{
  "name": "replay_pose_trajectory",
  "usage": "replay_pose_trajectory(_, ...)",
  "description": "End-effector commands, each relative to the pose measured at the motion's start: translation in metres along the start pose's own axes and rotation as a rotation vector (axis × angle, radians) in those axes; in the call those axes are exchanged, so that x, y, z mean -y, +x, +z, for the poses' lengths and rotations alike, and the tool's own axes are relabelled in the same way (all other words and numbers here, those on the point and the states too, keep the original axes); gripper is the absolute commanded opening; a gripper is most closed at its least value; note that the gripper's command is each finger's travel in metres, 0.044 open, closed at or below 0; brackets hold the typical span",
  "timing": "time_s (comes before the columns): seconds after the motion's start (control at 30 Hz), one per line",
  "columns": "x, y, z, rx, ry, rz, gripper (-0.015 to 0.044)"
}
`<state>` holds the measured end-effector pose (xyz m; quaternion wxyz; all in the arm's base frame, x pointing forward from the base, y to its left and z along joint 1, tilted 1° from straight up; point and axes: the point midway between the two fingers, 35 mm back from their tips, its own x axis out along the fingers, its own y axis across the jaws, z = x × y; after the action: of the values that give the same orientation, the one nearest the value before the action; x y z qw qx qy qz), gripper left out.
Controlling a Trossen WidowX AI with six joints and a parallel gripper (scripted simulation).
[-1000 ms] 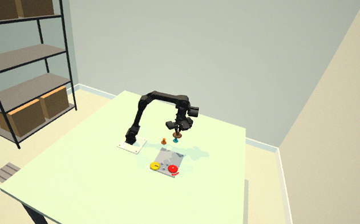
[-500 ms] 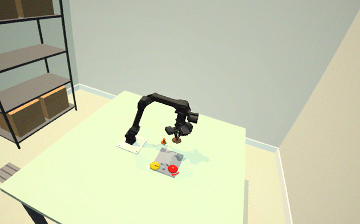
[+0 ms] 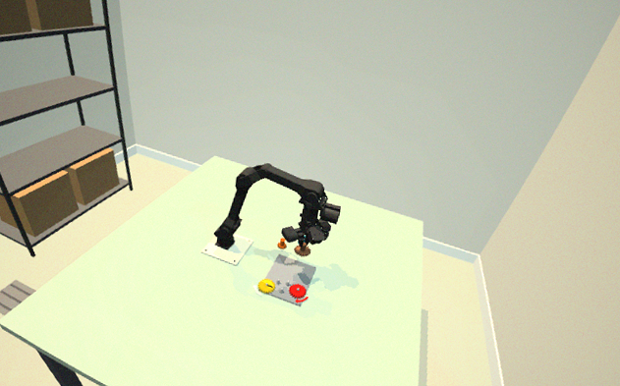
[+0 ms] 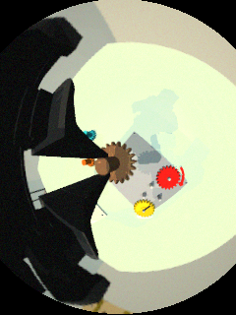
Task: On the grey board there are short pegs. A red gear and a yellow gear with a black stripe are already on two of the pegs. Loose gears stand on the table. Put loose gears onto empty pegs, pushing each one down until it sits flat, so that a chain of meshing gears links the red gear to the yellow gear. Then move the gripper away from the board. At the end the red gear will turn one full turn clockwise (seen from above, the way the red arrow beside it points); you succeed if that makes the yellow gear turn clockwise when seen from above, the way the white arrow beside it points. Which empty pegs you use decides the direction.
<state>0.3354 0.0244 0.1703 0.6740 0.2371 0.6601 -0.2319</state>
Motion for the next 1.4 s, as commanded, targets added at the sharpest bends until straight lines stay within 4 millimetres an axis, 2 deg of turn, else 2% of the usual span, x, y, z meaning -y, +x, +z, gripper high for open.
replay_pose_trajectory(0.0, 0.009, 0.006, 0.009, -0.001, -0.003, -0.003, 0.0000)
replay_pose_trajectory(1.37, 0.094, 0.044, 0.069, 0.003, -0.003, -0.010, 0.0000)
